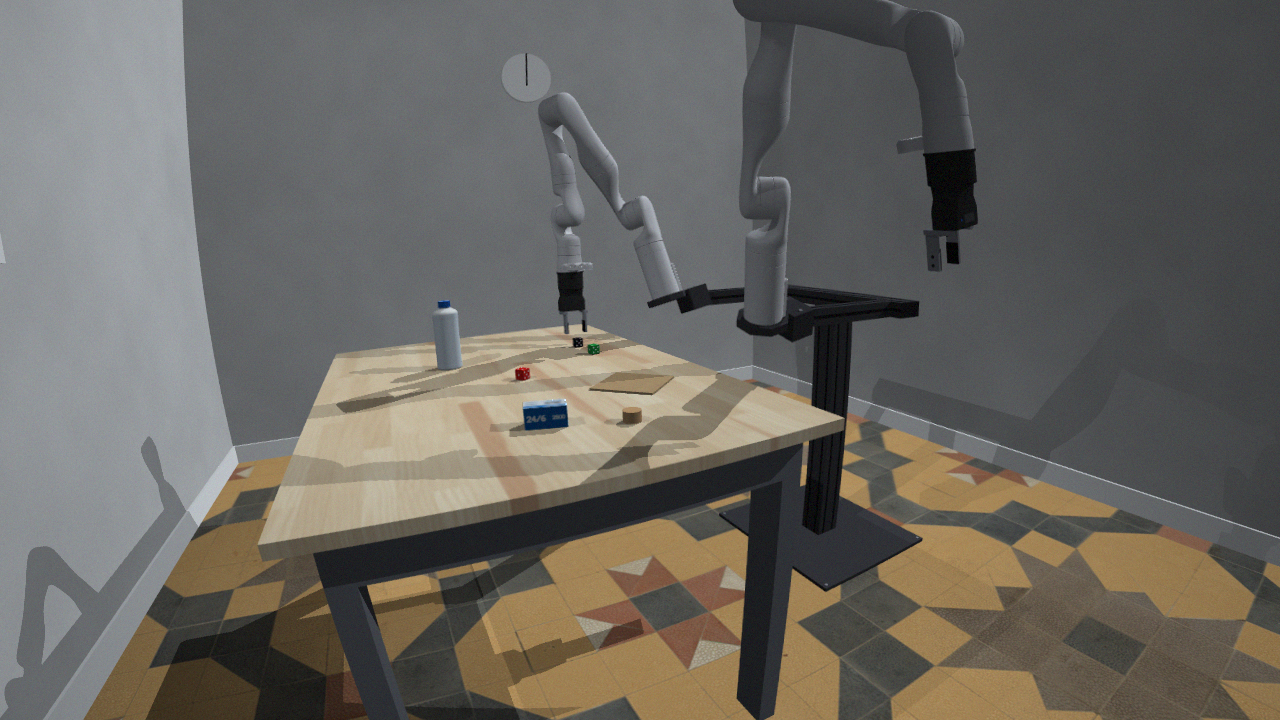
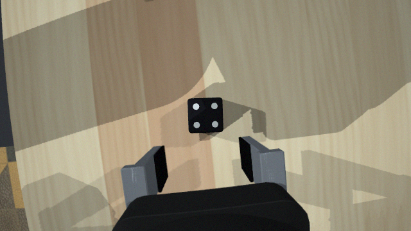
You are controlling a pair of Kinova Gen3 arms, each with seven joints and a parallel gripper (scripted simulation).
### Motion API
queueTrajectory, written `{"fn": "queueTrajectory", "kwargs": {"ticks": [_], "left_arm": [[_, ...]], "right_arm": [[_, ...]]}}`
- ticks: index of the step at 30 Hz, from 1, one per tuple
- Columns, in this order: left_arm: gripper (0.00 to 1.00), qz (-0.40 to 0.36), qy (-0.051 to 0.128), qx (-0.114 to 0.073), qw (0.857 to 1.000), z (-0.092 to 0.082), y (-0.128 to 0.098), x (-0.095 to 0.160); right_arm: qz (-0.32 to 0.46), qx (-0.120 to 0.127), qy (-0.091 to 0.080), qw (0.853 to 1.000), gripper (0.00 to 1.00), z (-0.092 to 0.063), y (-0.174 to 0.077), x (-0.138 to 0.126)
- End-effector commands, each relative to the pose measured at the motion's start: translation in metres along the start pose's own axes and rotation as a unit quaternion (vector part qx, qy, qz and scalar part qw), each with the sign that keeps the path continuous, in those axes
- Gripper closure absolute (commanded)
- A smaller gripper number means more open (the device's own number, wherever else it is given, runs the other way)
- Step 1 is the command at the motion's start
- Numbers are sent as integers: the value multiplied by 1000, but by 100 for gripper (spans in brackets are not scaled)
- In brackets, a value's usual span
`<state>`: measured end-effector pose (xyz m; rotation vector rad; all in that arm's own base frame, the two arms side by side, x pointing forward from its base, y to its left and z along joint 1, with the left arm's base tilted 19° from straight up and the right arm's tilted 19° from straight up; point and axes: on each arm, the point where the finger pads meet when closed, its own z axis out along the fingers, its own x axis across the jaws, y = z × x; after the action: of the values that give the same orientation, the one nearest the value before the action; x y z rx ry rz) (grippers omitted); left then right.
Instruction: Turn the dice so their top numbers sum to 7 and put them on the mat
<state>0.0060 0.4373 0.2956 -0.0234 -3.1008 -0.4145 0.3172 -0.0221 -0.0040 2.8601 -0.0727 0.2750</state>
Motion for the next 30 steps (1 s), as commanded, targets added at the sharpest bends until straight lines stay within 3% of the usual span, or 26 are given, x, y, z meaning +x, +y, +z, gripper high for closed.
{"fn": "queueTrajectory", "kwargs": {"ticks": [1,13,30], "left_arm": [[0,0,0,-1,1000,-1,0,0],[0,0,0,-1,1000,-1,0,0],[0,0,0,-1,1000,-1,0,0]], "right_arm": [[0,0,0,1000,0,0,0,0],[0,0,0,1000,0,0,-12,0],[0,0,0,1000,0,0,-103,-2]]}}
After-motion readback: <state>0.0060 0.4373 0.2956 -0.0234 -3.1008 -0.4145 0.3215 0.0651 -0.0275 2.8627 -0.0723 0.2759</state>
